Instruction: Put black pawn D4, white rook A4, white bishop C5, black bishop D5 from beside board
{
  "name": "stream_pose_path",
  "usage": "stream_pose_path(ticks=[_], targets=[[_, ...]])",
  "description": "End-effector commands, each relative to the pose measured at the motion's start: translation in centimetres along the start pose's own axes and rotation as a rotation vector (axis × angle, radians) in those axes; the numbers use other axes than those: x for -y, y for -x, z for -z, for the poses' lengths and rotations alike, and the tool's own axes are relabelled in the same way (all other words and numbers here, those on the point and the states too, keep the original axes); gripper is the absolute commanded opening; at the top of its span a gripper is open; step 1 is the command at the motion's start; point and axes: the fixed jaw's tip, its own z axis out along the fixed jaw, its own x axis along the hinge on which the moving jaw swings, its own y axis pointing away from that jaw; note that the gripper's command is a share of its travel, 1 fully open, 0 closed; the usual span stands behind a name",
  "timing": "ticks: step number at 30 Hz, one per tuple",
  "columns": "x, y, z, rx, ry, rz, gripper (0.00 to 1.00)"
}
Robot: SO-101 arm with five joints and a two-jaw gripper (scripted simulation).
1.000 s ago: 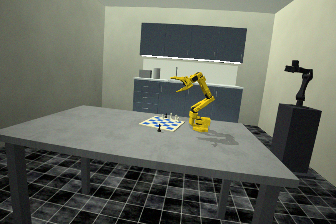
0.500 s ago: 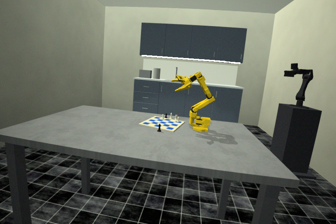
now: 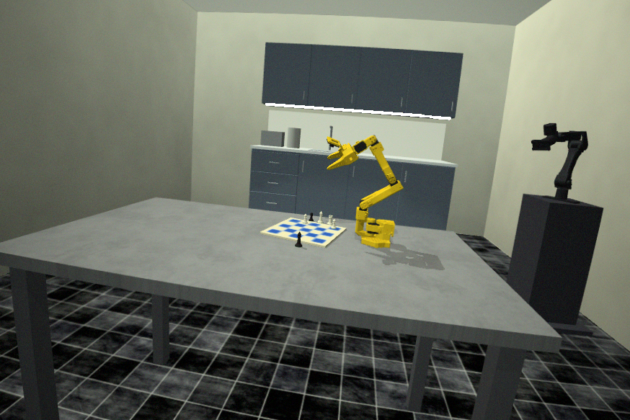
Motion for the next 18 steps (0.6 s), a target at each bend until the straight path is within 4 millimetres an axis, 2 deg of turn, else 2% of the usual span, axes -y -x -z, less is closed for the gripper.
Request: stream_pose_path(ticks=[1, 10, 18], targets=[[0.5, -0.5, -0.1, -0.026, -0.029, -0.128, 0.43], [1.6, -0.8, 0.0, -0.041, -0.092, -0.352, 0.41], [2.1, -1.0, 0.0, -0.043, -0.117, -0.435, 0.40]])
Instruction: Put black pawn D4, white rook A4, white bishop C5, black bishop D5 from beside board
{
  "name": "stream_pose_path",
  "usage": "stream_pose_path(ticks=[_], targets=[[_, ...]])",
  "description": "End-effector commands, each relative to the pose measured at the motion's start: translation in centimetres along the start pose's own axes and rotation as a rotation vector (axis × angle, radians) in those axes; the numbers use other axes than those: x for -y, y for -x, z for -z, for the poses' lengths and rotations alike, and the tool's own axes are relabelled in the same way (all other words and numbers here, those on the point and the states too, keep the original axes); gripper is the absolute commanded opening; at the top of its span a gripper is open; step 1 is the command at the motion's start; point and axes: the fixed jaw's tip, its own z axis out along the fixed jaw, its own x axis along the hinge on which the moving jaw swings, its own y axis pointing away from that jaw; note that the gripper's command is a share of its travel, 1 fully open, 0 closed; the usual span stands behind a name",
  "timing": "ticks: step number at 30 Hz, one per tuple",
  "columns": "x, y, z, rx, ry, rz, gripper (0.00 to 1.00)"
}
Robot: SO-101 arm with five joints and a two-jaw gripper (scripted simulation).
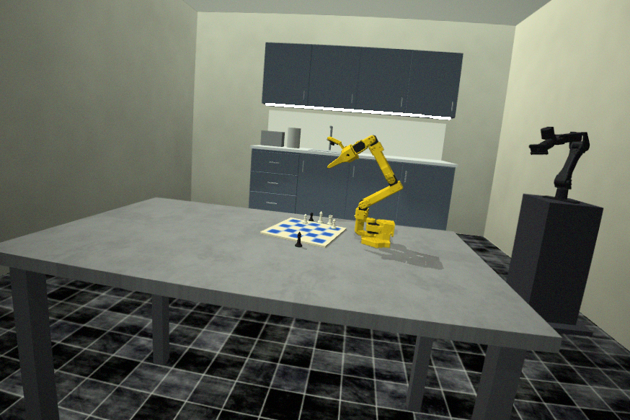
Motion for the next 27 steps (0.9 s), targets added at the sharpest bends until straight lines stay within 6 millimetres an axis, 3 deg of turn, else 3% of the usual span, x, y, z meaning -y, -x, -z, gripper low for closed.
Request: stream_pose_path(ticks=[1, 27], targets=[[0.29, -0.30, -0.07, -0.015, -0.015, -0.051, 0.40], [0.50, -0.29, -0.07, -0.016, -0.026, -0.091, 0.40]])
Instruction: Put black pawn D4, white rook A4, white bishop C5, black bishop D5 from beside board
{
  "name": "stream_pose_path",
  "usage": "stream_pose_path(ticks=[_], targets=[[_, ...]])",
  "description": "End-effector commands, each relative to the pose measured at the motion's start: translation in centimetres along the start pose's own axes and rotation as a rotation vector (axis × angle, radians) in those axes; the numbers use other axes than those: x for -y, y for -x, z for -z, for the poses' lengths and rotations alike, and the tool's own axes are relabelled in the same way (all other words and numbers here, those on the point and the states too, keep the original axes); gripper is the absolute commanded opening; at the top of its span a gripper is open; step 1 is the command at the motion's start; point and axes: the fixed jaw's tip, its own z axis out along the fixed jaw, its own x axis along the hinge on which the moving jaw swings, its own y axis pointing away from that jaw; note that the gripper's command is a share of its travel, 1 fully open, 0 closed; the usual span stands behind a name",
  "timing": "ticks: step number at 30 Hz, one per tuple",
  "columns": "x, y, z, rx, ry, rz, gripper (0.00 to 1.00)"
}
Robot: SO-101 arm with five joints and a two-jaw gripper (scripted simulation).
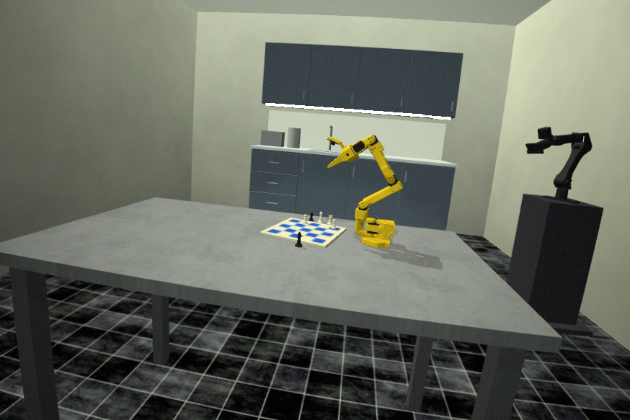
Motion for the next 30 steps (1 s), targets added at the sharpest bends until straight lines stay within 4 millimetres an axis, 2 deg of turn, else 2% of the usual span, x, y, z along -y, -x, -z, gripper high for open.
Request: stream_pose_path(ticks=[1, 20, 25, 30], targets=[[0.1, -0.3, -0.1, -0.014, -0.005, -0.014, 0.40], [0.2, -0.1, -0.4, -0.032, -0.007, -0.016, 0.39], [0.4, 0.6, -1.8, -0.099, -0.013, -0.025, 0.34], [0.9, 1.5, -4.7, -0.217, -0.023, -0.041, 0.27]])
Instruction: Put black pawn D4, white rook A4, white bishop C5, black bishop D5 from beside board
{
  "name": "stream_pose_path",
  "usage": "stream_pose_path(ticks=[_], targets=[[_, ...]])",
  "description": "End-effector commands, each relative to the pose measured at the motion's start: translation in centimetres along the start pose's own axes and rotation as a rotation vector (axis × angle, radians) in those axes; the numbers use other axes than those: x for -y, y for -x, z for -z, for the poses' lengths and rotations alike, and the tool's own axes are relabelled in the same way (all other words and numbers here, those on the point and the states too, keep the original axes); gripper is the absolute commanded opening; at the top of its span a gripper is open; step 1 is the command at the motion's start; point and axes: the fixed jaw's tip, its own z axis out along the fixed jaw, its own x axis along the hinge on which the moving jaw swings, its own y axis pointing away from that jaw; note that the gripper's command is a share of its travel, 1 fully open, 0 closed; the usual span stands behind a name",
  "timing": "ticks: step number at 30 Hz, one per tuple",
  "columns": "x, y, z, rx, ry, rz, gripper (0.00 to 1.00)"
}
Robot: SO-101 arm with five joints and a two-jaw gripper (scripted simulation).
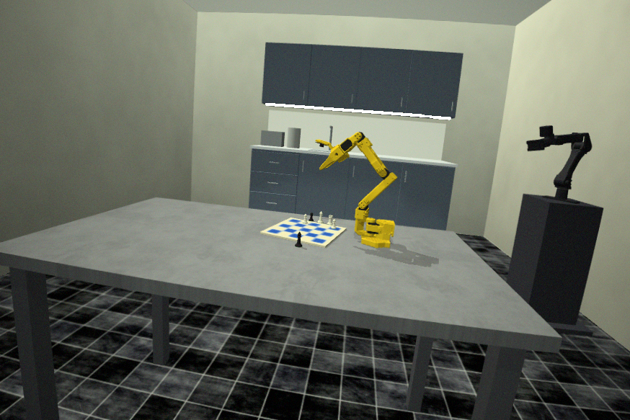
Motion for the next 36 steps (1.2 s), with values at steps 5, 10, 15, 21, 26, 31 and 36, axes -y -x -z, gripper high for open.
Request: stream_pose_path(ticks=[5, 10, 15, 21, 26, 31, 36], targets=[[1.0, 1.5, -5.9, -0.225, -0.018, -0.043, 0.17], [1.4, 1.2, -8.6, -0.308, -0.022, -0.056, 0.12], [2.0, 0.3, -12.2, -0.417, -0.027, -0.075, 0.04], [2.3, -0.7, -14.2, -0.479, -0.029, -0.086, 0.00], [2.4, -0.8, -14.4, -0.485, -0.029, -0.087, 0.00], [2.4, -0.8, -14.4, -0.485, -0.029, -0.087, 0.00], [2.4, -0.8, -14.4, -0.485, -0.029, -0.087, 0.00]])
